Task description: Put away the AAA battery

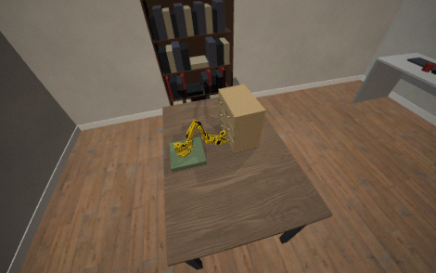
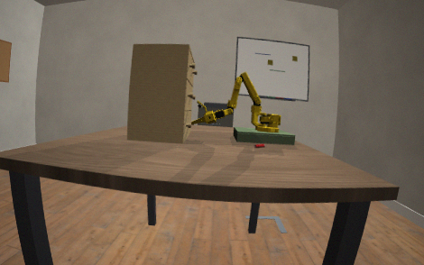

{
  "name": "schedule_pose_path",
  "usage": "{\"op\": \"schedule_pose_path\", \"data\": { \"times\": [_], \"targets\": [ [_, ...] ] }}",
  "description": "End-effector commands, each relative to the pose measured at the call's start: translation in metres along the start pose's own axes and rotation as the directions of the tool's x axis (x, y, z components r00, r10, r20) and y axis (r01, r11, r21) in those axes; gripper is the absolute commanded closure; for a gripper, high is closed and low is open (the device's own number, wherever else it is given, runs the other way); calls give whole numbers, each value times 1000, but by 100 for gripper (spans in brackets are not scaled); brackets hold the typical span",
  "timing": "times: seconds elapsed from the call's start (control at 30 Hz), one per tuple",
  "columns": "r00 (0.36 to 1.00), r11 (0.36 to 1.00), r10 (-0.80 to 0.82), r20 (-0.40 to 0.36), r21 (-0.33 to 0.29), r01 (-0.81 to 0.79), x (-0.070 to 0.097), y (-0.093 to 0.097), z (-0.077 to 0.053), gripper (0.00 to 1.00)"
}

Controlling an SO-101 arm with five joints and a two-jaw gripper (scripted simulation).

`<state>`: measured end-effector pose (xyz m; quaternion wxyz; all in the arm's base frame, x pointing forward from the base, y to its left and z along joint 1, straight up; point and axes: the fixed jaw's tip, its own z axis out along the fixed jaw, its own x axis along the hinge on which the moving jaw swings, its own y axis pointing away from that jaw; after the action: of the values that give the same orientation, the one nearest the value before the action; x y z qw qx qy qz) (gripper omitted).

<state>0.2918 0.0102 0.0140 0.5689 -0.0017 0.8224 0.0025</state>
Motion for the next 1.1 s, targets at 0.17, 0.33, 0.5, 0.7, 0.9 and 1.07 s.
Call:
{"op": "schedule_pose_path", "data": {
  "times": [0.17, 0.33, 0.5, 0.7, 0.9, 1.07],
  "targets": [
    [1000, 1000, -2, 12, -28, 2, -4, 8, 0, 99],
    [1000, 1000, -2, 12, -28, 2, -4, 8, 0, 100],
    [1000, 1000, -2, 12, -28, 2, -4, 8, 0, 100],
    [1000, 1000, -2, 12, -28, 2, -4, 8, 0, 100],
    [1000, 1000, -2, 12, -25, 2, -4, 7, -1, 100],
    [1000, 1000, -2, 12, -18, 2, -1, 5, -4, 100]
  ]
}}
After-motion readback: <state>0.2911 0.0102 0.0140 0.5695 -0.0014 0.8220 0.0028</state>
